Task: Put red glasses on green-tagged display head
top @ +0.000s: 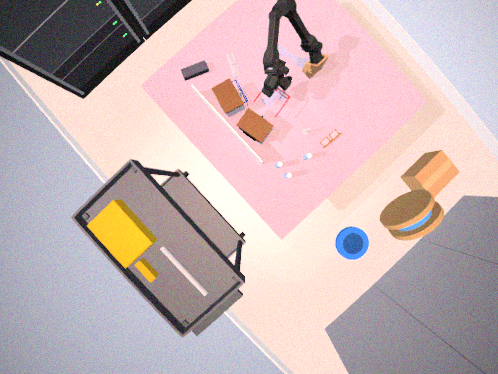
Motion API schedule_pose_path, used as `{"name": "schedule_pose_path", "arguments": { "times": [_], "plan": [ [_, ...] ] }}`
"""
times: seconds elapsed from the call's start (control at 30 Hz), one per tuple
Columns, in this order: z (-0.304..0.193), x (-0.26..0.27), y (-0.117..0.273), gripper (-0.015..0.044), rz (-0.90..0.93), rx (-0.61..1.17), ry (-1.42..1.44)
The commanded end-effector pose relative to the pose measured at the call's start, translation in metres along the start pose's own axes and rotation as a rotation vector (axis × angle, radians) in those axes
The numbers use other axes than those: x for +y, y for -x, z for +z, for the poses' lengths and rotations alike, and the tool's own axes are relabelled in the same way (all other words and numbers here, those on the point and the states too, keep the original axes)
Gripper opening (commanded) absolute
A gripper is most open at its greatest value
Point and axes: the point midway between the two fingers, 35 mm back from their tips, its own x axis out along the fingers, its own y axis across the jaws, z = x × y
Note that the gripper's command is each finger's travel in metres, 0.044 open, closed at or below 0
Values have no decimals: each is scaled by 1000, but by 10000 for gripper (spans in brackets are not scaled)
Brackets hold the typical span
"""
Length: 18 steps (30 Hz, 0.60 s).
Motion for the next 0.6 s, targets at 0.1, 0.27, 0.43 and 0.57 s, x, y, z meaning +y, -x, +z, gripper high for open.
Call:
{"name": "schedule_pose_path", "arguments": {
  "times": [0.1,0.27,0.43,0.57],
  "plan": [
    [2,3,-8,0,8,5,10],
    [2,3,-12,0,8,5,10],
    [3,3,-17,0,8,6,10],
    [4,3,-20,0,8,6,10]
  ]
}}
